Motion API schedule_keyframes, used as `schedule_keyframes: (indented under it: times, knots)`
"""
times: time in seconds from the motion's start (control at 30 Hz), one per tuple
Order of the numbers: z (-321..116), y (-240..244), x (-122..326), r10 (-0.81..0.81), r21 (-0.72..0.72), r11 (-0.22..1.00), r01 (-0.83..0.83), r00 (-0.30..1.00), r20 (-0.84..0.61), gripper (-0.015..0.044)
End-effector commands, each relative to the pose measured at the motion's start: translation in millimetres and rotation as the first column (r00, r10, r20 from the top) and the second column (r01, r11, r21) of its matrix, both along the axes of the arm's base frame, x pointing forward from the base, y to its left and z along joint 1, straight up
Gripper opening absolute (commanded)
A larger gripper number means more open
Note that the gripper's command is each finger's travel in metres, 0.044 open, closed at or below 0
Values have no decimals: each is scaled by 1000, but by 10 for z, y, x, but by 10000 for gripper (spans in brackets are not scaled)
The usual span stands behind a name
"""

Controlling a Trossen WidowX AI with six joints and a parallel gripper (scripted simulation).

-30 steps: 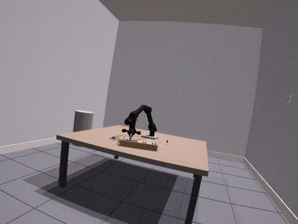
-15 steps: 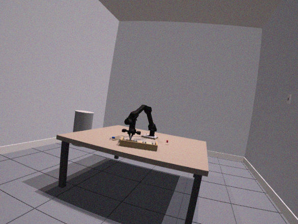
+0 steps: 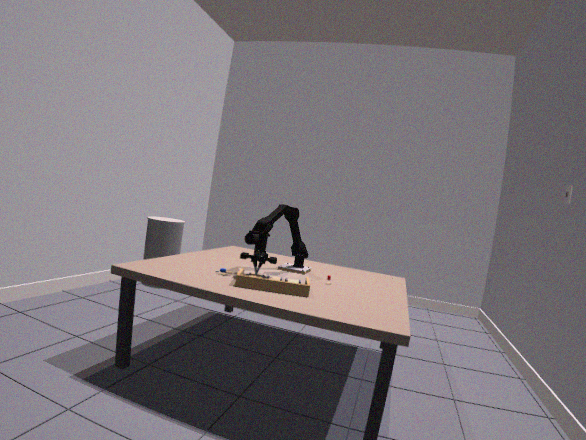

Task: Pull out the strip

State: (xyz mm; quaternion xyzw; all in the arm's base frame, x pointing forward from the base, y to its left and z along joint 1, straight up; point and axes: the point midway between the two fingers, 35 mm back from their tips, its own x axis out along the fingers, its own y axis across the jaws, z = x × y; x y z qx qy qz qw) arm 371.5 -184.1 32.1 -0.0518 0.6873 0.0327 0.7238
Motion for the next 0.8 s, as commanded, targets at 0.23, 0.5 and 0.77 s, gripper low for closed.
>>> schedule_keyframes:
  times: [0.23, 0.5, 0.77]
  knots:
    - [-72, -13, -215, 2, 6, 1000, -2, 1000, -23, 0]
    - [-82, -26, -331, 2, 5, 1000, -2, 1000, -24, 0]
    - [-92, -40, -457, 2, 5, 1000, -2, 1000, -25, 0]
